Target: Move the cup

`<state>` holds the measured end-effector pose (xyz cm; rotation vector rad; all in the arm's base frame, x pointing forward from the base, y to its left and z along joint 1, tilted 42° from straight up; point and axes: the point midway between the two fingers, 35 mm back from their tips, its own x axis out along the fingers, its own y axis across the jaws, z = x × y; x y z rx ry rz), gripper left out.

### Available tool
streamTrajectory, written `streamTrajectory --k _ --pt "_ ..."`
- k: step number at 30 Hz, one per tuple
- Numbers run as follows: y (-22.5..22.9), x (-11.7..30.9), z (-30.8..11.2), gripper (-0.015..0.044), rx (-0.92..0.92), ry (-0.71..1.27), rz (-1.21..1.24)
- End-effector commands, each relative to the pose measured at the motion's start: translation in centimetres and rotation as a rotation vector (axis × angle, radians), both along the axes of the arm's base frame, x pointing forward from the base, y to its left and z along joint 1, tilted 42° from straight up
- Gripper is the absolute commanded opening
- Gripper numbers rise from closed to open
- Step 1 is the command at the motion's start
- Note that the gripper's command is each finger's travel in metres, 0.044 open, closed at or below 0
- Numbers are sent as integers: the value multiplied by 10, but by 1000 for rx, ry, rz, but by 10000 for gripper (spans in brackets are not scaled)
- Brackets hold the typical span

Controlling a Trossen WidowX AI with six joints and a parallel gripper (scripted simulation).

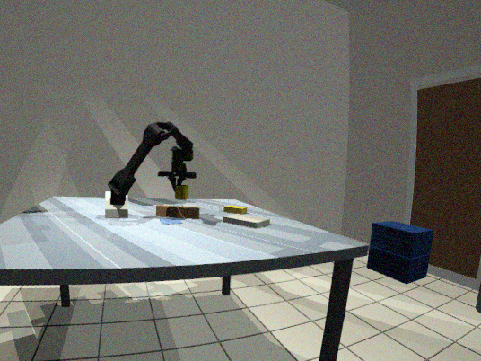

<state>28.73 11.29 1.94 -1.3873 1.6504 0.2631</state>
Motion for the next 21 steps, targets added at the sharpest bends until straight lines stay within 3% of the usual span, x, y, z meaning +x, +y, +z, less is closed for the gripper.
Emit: streamTrajectory --k 1,21 --pt "8 4 -4 0 4 -2 -1" --pt "29 16 -22 0 6 -3 -1"
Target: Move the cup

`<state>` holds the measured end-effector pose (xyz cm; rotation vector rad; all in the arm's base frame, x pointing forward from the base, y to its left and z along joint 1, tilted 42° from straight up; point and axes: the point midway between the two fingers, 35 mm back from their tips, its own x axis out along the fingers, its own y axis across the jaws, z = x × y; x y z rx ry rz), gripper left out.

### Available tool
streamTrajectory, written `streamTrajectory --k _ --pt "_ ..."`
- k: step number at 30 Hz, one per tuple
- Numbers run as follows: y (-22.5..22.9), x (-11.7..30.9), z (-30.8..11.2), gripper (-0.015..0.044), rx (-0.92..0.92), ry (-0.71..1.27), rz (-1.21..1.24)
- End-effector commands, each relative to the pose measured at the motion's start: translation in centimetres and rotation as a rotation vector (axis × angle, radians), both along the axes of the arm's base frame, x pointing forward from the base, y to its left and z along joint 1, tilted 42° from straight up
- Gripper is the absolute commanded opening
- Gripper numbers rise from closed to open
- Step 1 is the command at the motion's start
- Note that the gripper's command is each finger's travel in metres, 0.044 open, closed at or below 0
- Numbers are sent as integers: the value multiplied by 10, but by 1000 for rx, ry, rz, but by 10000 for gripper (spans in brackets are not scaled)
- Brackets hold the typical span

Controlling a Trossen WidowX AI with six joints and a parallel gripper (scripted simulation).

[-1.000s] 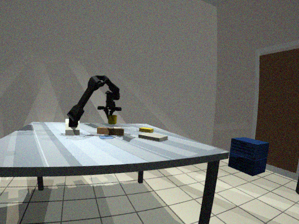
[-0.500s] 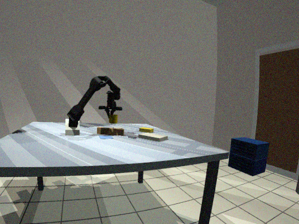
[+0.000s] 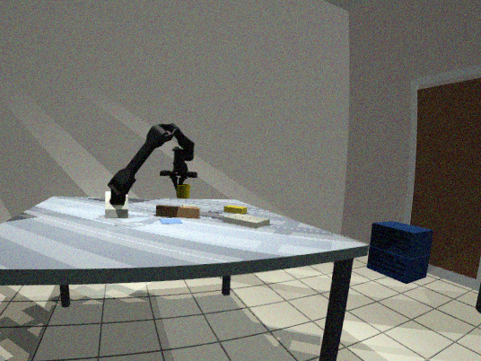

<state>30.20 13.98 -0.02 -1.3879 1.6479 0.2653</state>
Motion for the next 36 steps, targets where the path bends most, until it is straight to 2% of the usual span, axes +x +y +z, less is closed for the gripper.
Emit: streamTrajectory --k 1,36 --pt "1 2 -3 0 4 -3 -4" --pt "-33 8 -44 0 2 -4 -4"
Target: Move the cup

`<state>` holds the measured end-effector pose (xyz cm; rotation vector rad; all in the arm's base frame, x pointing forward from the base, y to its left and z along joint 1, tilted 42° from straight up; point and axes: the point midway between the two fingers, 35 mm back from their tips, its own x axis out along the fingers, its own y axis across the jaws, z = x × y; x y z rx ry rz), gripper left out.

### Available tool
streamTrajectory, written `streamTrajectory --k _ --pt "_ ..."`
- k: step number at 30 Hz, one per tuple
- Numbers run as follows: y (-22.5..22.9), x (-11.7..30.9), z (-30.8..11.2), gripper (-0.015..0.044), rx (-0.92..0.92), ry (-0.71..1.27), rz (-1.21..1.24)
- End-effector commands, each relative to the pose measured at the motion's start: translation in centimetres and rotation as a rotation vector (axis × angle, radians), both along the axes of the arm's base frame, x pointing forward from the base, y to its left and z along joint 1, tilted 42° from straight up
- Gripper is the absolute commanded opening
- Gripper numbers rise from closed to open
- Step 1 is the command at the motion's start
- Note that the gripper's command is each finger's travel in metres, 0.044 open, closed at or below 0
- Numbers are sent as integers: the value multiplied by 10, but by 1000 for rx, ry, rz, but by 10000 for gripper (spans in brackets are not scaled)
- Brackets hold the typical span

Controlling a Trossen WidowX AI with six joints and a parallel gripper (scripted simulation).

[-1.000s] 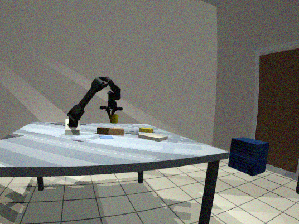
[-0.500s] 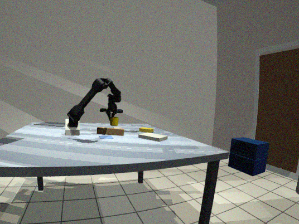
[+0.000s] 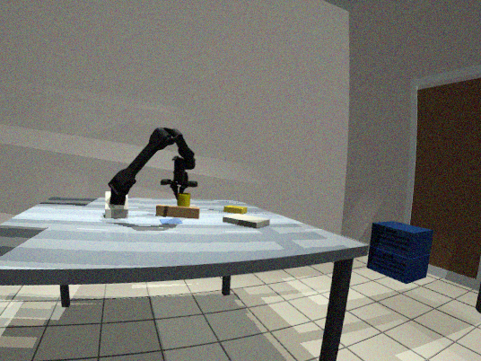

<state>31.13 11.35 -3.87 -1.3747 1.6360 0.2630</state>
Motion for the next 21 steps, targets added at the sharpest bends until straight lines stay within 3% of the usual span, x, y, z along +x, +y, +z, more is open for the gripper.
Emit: streamTrajectory --k 1,21 --pt "-8 -2 -6 0 -10 9 0" --pt "-16 0 -17 0 -3 2 -2"
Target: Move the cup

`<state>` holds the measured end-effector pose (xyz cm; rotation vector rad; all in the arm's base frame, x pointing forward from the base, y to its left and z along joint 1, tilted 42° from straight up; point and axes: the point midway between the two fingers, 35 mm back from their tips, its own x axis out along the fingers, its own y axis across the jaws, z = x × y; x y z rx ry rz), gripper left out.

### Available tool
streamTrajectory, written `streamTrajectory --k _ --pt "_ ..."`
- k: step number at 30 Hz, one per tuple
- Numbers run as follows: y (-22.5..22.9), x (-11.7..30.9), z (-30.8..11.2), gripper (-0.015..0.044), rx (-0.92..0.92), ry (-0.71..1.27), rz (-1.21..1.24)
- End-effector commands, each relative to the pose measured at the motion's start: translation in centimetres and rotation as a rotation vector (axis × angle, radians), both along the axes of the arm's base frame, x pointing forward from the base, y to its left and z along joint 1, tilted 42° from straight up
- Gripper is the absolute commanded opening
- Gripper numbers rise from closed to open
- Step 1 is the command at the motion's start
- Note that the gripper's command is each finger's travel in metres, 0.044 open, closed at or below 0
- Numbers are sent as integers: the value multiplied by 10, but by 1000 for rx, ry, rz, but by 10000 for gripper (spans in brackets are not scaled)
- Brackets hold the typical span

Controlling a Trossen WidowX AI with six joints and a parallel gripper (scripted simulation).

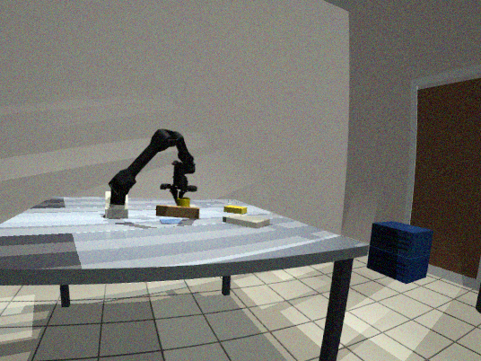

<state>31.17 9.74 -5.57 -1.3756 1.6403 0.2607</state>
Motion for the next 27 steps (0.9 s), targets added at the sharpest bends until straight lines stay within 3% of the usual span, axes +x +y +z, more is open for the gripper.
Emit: streamTrajectory --k 1,8,14,27 --pt "0 0 0 0 0 0 0" --pt "0 0 0 0 0 0 0" --pt "0 0 0 147 0 0 0" --pt "6 0 6 147 0 1 1"
